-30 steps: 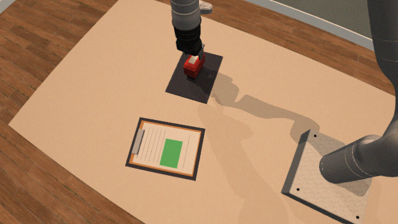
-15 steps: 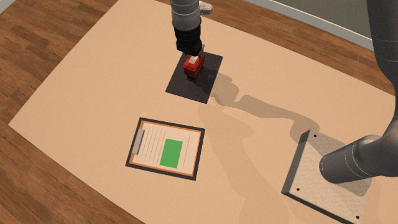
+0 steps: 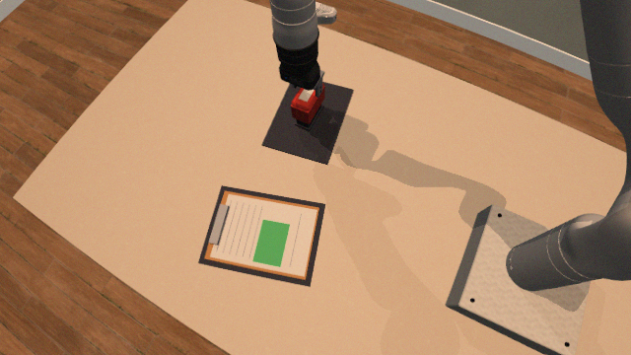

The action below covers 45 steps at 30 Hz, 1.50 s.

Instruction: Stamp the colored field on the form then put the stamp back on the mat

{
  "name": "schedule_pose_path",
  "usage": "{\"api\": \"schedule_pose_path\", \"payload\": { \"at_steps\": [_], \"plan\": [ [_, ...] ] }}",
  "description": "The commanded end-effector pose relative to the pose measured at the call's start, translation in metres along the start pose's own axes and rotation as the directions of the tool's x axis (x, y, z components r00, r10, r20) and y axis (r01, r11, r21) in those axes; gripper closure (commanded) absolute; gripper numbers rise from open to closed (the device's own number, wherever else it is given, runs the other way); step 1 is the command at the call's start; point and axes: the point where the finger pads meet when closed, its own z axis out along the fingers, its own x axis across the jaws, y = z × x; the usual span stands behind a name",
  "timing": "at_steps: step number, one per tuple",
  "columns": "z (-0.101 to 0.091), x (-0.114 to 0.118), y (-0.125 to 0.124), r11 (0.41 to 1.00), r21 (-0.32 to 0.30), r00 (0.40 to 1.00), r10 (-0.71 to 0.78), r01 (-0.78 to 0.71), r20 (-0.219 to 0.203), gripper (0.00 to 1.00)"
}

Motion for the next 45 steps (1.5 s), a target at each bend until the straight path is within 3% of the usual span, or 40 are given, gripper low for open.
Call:
{"api": "schedule_pose_path", "payload": {
  "at_steps": [1,45],
  "plan": [
    [-0.0005,-0.0005,-0.0001,1.0,0.0,1.0,0.0,0.0,0.002,0.0],
    [0.0065,-0.0006,-0.0001,1.0,0.0,1.0,0.0,0.0,0.002,0.0]
  ]
}}
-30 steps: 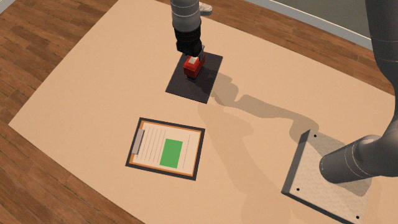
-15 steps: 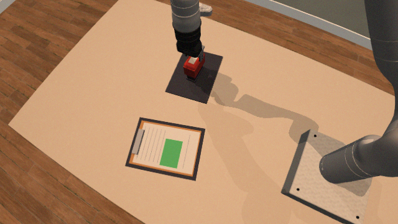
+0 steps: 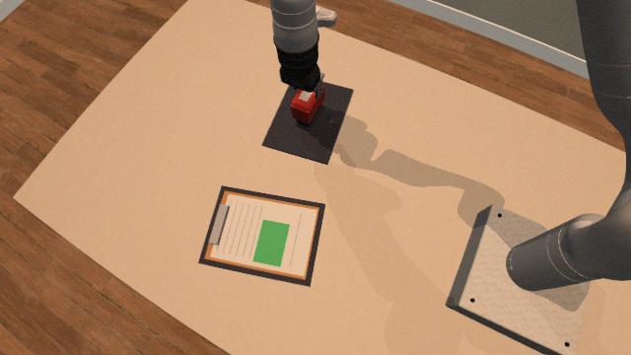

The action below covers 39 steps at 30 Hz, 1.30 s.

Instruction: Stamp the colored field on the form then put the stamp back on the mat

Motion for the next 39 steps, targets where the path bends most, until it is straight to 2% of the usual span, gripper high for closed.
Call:
{"api": "schedule_pose_path", "payload": {
  "at_steps": [1,39],
  "plan": [
    [-0.0005,-0.0006,-0.0001,1.0,0.0,1.0,0.0,0.0,0.002,0.0],
    [0.0071,-0.0006,-0.0001,1.0,0.0,1.0,0.0,0.0,0.002,0.0]
  ]
}}
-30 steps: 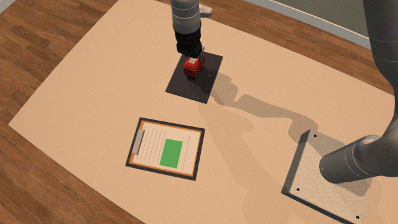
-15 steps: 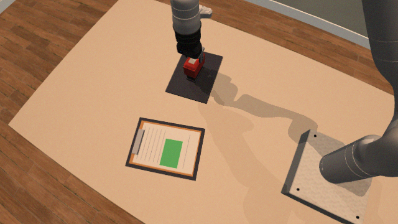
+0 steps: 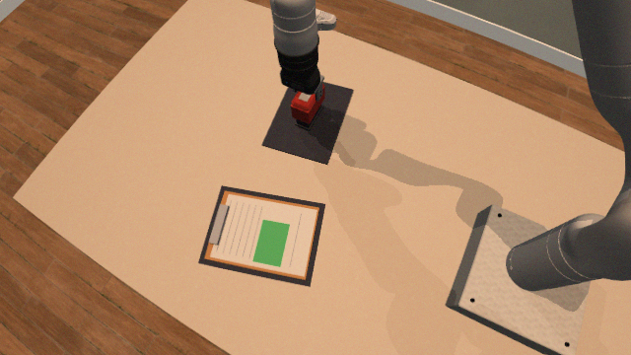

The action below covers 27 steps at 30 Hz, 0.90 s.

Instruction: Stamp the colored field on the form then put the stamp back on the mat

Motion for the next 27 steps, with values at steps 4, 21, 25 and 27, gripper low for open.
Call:
{"api": "schedule_pose_path", "payload": {
  "at_steps": [4,21,25,27],
  "plan": [
    [0.0005,-0.0005,0.0,1.0,0.0,1.0,0.0,0.0,0.002,0.0],
    [0.0041,-0.0005,0.0,1.0,0.0,1.0,0.0,0.0,0.002,0.0],
    [0.0048,-0.0005,0.0,1.0,0.0,1.0,0.0,0.0,0.002,0.0],
    [0.0051,-0.0005,0.0,1.0,0.0,1.0,0.0,0.0,0.002,0.0]
  ]
}}
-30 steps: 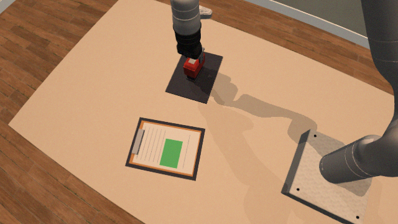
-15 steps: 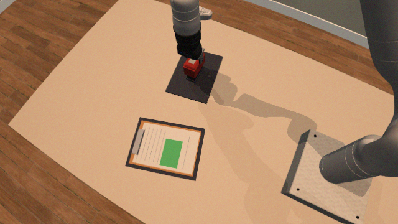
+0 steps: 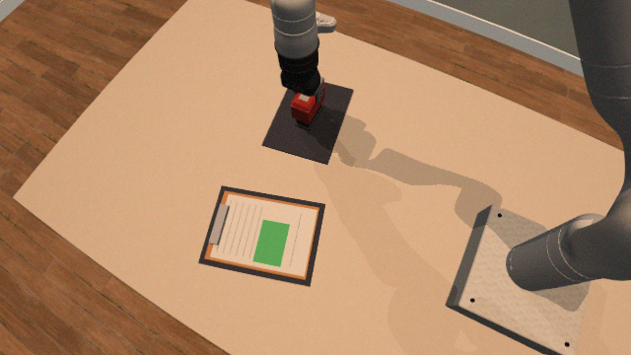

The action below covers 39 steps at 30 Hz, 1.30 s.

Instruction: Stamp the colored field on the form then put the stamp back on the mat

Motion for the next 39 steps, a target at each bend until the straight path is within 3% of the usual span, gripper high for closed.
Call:
{"api": "schedule_pose_path", "payload": {
  "at_steps": [1,39],
  "plan": [
    [-0.0005,-0.0006,-0.0001,1.0,0.0,1.0,0.0,0.0,0.002,0.0],
    [0.008,-0.0006,-0.0001,1.0,0.0,1.0,0.0,0.0,0.002,0.0]
  ]
}}
